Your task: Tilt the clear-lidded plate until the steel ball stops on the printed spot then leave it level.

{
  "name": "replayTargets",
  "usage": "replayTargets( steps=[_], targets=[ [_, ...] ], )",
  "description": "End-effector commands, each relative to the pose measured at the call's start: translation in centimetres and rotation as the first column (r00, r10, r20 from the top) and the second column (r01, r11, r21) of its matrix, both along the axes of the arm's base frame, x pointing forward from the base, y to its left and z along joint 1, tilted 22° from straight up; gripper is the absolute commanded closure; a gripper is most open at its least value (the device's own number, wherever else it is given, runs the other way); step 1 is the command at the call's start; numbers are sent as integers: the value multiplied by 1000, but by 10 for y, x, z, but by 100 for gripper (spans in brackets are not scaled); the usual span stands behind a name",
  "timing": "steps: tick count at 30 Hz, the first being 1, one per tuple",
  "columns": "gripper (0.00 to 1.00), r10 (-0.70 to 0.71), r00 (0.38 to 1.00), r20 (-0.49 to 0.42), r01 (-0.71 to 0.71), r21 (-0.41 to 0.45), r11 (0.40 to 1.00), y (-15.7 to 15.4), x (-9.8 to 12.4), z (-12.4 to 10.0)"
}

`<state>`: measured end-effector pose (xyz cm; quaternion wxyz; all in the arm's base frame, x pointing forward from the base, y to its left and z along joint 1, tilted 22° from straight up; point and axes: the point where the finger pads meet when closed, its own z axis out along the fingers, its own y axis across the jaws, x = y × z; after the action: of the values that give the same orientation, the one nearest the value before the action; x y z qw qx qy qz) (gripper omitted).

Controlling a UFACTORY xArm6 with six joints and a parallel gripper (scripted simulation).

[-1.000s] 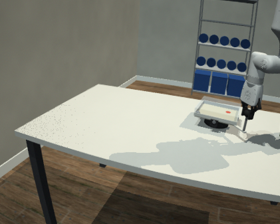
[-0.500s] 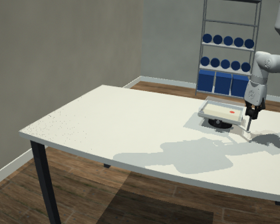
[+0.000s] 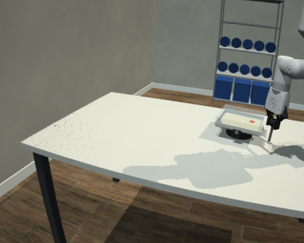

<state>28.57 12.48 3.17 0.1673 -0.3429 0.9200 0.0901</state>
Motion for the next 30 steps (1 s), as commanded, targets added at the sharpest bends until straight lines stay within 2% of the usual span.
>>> replayTargets(
  steps=[1,30],
  targets=[
    [100,-1,1000,-5,1,-4,1000,-2,-3,-2],
    [100,-1,1000,-5,1,-4,1000,2,1,-2]
  ],
)
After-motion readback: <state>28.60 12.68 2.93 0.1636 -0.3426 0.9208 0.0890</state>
